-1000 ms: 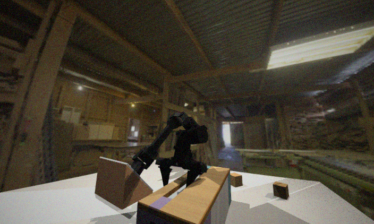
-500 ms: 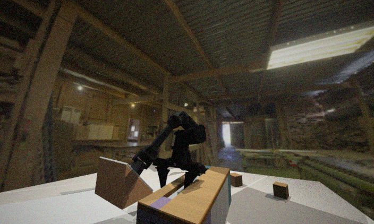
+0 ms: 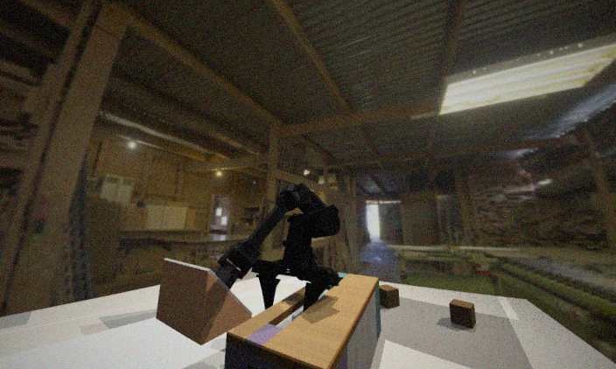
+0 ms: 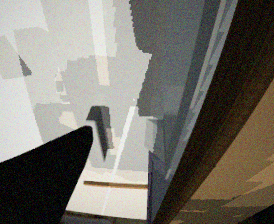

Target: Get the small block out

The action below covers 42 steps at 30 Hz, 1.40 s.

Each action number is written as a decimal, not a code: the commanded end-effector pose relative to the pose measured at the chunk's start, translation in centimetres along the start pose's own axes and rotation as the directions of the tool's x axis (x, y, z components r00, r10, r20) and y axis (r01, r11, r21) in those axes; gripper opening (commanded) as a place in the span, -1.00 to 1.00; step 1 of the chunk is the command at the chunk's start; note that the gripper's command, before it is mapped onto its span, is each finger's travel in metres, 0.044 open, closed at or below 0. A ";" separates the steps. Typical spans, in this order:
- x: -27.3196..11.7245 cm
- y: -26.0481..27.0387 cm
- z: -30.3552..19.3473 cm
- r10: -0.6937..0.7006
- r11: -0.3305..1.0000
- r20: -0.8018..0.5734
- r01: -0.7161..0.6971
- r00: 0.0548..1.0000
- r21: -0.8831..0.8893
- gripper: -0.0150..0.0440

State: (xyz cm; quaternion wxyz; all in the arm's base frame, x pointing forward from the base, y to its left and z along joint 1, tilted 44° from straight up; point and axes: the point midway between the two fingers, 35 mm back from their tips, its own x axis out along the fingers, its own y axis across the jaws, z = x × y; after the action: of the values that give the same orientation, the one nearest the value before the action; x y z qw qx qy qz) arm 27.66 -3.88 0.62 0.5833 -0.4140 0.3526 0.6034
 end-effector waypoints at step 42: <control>1.7 0.1 -4.6 0.003 1.000 0.000 -0.003 1.000 0.003 0.86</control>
State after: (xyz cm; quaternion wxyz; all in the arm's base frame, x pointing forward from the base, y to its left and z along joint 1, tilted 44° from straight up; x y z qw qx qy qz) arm 27.91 -6.90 -2.33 0.5851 -0.4103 0.3540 0.6033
